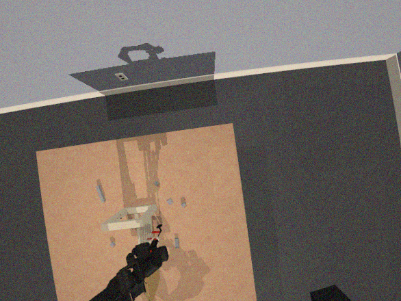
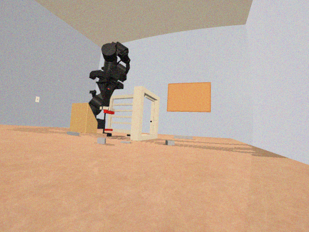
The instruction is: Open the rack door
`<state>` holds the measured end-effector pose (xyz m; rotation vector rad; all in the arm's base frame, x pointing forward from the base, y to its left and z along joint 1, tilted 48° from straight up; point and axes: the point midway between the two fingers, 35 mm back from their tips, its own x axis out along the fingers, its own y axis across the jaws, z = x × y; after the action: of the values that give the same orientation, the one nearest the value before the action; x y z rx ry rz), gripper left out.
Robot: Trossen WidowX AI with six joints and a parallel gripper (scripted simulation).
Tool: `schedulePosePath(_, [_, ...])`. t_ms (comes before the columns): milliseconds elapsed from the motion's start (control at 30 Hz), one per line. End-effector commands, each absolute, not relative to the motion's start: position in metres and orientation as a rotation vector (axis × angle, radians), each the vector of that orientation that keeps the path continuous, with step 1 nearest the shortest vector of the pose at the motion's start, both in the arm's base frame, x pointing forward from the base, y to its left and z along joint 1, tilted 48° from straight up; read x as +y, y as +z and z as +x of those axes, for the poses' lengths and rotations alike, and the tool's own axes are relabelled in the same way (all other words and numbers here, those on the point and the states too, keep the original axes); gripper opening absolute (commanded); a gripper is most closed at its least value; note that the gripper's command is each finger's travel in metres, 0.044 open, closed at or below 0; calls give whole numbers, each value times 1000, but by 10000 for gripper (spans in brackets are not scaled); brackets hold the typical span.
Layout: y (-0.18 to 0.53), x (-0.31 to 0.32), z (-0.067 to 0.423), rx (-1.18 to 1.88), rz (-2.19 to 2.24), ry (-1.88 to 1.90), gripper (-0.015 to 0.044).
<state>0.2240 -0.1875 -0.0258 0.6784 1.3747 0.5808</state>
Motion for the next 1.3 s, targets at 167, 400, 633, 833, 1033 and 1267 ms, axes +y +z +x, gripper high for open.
schedulePosePath(167, [-31,-193,226,1351,614,631,27])
schedulePosePath(400, [-31,-193,226,1351,614,631,27])
schedulePosePath(633, [-31,-193,226,1351,614,631,132])
schedulePosePath(833, [-31,-193,226,1351,614,631,289])
schedulePosePath(1033, [-28,-196,226,1351,615,628,299])
schedulePosePath(1267, [-22,-203,225,1351,617,623,299])
